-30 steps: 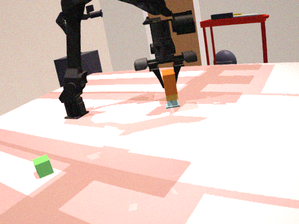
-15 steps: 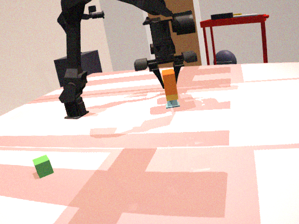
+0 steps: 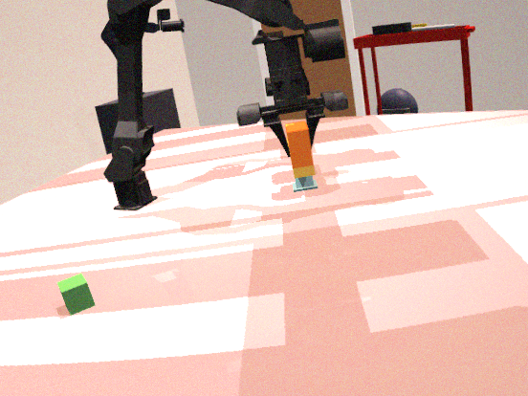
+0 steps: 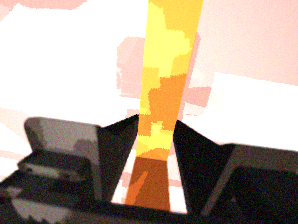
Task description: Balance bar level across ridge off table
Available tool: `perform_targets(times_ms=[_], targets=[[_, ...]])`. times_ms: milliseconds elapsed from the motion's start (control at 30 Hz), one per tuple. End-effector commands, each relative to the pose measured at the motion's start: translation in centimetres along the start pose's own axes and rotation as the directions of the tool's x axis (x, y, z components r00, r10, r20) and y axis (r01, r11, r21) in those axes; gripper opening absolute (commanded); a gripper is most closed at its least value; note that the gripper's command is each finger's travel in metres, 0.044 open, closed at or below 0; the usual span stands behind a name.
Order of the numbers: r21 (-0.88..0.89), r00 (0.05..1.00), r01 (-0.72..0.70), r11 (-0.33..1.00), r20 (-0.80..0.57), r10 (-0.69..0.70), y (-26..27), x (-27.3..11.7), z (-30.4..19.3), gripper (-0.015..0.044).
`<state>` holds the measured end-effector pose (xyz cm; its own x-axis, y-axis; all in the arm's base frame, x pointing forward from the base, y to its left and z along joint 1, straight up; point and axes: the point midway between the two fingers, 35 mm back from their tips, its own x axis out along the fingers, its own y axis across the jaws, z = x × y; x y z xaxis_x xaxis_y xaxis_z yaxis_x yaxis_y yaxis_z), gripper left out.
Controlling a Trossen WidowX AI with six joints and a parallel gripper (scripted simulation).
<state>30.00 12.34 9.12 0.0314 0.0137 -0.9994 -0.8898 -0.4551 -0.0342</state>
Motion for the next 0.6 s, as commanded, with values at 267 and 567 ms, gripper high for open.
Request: perform_targets(times_ms=[267, 567], targets=[[0.002, 1.0, 0.0, 1.0, -0.001, 0.0, 0.0, 0.28, 0.01, 0.0], [0.002, 1.0, 0.0, 1.0, -0.001, 0.0, 0.01, 0.35, 0.02, 0.0]])
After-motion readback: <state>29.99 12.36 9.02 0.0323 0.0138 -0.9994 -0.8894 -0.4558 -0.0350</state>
